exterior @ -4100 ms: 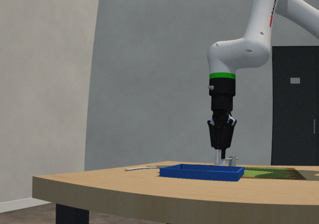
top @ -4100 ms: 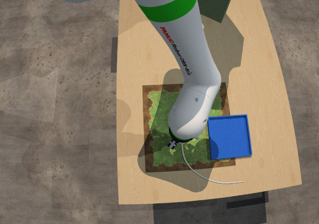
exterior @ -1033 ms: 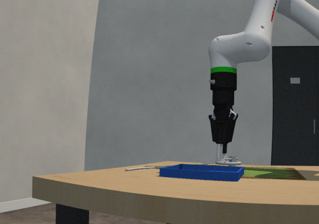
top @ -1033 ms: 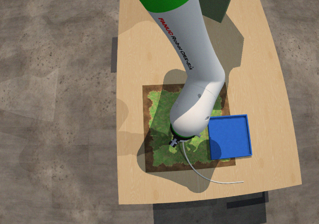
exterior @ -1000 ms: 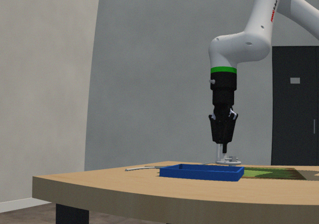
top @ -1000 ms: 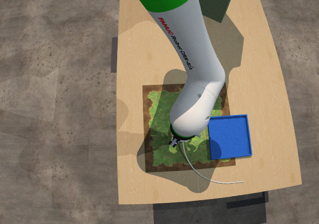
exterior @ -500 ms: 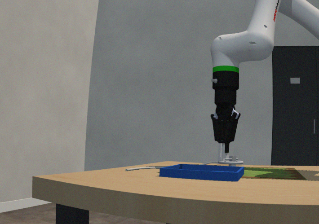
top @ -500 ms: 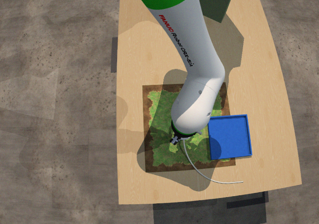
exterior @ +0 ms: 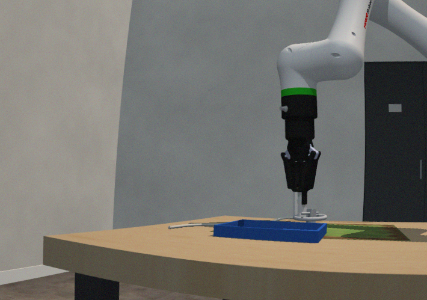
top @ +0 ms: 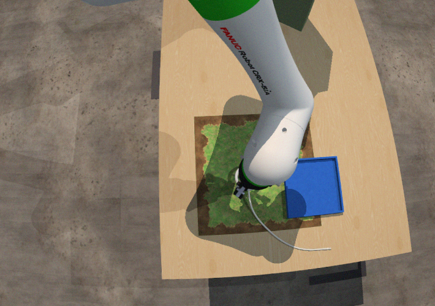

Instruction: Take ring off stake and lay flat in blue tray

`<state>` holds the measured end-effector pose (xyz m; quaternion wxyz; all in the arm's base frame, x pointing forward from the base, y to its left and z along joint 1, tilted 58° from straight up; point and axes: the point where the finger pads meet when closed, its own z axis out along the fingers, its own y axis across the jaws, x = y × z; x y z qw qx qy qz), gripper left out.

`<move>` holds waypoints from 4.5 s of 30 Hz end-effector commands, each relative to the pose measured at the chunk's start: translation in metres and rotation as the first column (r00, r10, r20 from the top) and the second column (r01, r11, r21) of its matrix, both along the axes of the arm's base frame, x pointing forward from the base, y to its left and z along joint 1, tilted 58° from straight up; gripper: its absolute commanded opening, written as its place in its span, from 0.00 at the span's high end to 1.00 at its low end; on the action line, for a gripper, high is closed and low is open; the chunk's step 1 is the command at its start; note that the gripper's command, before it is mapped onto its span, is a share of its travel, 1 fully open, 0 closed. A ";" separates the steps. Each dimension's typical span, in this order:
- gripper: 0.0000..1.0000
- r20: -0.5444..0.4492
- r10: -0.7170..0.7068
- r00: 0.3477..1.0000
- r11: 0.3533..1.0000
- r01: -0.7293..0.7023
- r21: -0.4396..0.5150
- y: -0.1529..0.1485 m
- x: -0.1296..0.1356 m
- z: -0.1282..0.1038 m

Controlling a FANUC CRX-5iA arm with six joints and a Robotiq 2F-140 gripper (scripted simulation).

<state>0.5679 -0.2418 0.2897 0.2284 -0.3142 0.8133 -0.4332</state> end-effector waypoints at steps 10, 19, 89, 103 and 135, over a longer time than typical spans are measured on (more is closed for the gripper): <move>0.90 -0.007 -0.031 0.999 0.999 0.031 -0.018 0.000 -0.003 0.003; 0.90 -0.017 -0.071 0.997 0.997 0.070 -0.040 0.001 -0.003 0.003; 0.90 -0.042 -0.204 0.978 0.973 0.198 -0.120 0.028 0.005 0.006; 0.90 -0.042 -0.204 0.978 0.973 0.198 -0.120 0.035 0.001 0.010; 0.90 -0.006 -0.027 1.000 1.000 0.026 -0.015 0.030 -0.004 0.011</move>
